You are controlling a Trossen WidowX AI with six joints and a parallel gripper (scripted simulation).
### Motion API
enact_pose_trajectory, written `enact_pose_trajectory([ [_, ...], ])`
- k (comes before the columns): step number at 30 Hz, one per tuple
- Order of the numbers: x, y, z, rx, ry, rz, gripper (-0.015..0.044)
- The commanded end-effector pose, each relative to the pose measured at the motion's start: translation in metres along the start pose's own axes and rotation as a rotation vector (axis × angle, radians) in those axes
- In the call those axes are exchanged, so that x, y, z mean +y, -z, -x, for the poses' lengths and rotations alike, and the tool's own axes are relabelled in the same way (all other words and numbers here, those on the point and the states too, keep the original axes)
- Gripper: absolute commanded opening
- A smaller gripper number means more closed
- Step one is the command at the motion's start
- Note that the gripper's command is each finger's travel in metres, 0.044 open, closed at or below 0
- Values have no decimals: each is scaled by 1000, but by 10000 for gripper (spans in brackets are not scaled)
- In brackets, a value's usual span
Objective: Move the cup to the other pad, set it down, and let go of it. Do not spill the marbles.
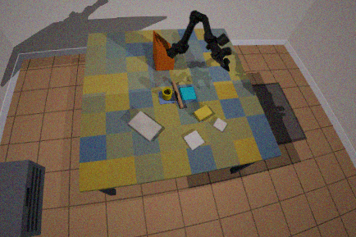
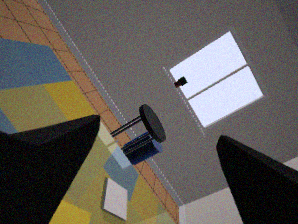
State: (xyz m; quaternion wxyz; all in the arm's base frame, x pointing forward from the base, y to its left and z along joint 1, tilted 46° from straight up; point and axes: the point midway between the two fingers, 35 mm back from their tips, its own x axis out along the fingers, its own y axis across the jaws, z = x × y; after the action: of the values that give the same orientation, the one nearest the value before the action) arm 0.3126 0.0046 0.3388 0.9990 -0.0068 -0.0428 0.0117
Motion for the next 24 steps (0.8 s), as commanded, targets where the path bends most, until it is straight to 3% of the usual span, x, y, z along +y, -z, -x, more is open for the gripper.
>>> enact_pose_trajectory([
  [1,-1,3,-2,13,0,12,374],
  [9,-40,131,-38,517,-115,410,167],
  [17,-76,245,-22,890,-431,555,167],
  [24,-85,322,21,1019,-846,539,167],
])
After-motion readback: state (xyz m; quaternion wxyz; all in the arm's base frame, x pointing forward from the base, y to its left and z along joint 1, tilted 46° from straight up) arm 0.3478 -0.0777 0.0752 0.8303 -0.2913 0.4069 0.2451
